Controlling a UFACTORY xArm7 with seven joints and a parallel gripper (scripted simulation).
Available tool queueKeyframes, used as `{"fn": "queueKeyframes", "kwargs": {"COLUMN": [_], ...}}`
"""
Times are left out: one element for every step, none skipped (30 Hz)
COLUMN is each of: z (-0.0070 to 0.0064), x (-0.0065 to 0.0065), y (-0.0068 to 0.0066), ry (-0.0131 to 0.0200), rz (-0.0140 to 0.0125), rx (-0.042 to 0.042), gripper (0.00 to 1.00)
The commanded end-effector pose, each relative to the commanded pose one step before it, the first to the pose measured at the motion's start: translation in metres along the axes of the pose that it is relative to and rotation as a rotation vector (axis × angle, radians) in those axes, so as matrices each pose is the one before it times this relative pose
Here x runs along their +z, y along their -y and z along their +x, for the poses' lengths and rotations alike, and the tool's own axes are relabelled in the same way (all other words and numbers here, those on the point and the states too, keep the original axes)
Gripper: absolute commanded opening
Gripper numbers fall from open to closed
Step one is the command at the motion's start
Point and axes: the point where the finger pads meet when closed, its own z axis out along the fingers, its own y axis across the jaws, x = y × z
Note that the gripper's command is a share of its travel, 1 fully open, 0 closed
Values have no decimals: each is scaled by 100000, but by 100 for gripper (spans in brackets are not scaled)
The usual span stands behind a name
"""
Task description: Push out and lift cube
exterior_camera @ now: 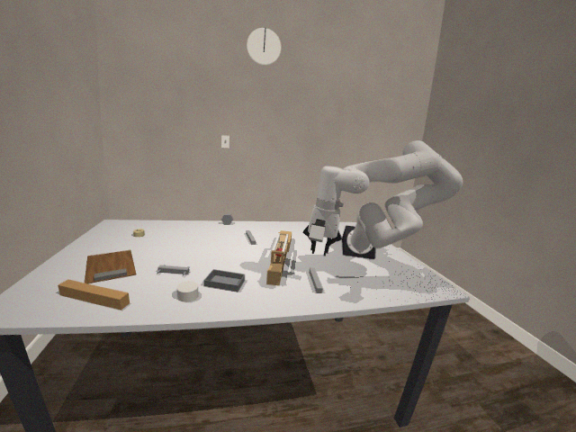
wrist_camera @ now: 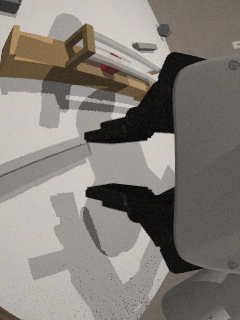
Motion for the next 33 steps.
{"fn": "queueKeyframes", "kwargs": {"z": [57,0,0,0,0,0,0,0,0,0,0,0,0,0,0,0,-1,-3,-6,-8,0,0,-12,-15,-17,-17,-19,-19,-18,-17,-17,-14,-12], "x": [-144,0,0,0,0,0,0,0,0,0,0,0,0,0,0,8,50,124,219,349,0,0,470,570,650,706,738,744,727,691,637,569,493], "y": [-60,0,0,0,0,0,0,0,0,0,0,0,0,0,0,0,-1,-2,-2,-4,0,0,-5,-5,-6,-7,-7,-7,-7,-7,-6,-6,-5], "ry": [-2731,-196,0,0,0,0,0,0,0,0,0,0,0,0,0,2,11,27,49,15,0,0,0,0,0,-1,0,0,-1,0,1,-2,-1], "rz": [3406,279,0,0,0,0,0,0,0,0,0,0,0,0,0,0,-2,-4,-7,-2,0,0,0,0,0,0,0,0,0,0,0,1,0], "rx": [-27614,-2095,0,0,0,0,0,0,0,0,0,0,0,0,0,-33,-211,-523,-923,-308,0,0,0,0,0,0,0,0,0,0,0,0,0], "gripper": [38,38,38,38,38,38,38,38,38,38,38,38,38,38,38,38,38,38,38,38,38,38,38,38,38,38,38,38,38,38,38,38,38]}}
